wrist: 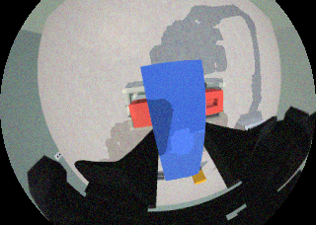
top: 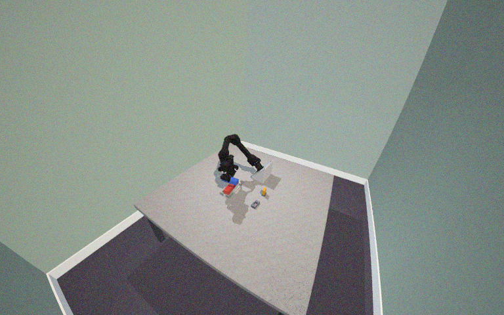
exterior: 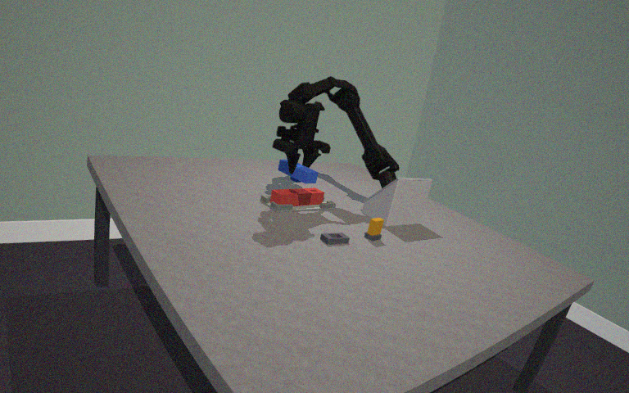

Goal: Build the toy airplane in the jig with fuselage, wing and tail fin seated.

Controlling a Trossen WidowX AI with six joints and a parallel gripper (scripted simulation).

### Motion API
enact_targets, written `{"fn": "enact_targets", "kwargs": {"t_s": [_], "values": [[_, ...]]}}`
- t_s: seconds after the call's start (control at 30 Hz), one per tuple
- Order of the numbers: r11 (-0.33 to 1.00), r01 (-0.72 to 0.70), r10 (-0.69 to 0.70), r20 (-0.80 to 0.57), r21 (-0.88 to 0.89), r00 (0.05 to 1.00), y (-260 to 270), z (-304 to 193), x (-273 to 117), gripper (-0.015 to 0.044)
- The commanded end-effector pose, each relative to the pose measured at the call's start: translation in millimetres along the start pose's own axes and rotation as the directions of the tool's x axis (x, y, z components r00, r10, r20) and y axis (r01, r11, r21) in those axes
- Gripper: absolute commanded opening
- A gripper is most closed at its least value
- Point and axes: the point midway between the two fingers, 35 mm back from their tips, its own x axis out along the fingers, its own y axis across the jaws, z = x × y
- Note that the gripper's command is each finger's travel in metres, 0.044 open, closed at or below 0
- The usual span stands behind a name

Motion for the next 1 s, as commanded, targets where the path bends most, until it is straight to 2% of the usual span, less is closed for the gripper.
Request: {"fn": "enact_targets", "kwargs": {"t_s": [0.0,0.33,0.97], "values": [[1.0,-0.003,0.003,0.003,0.007,1.0,0,1,0,0.0195],[1.0,-0.003,0.003,0.003,0.007,1.0,0,2,0,0.0195],[1.0,-0.004,0.004,0.004,0.007,1.0,1,2,31,0.0195]]}}
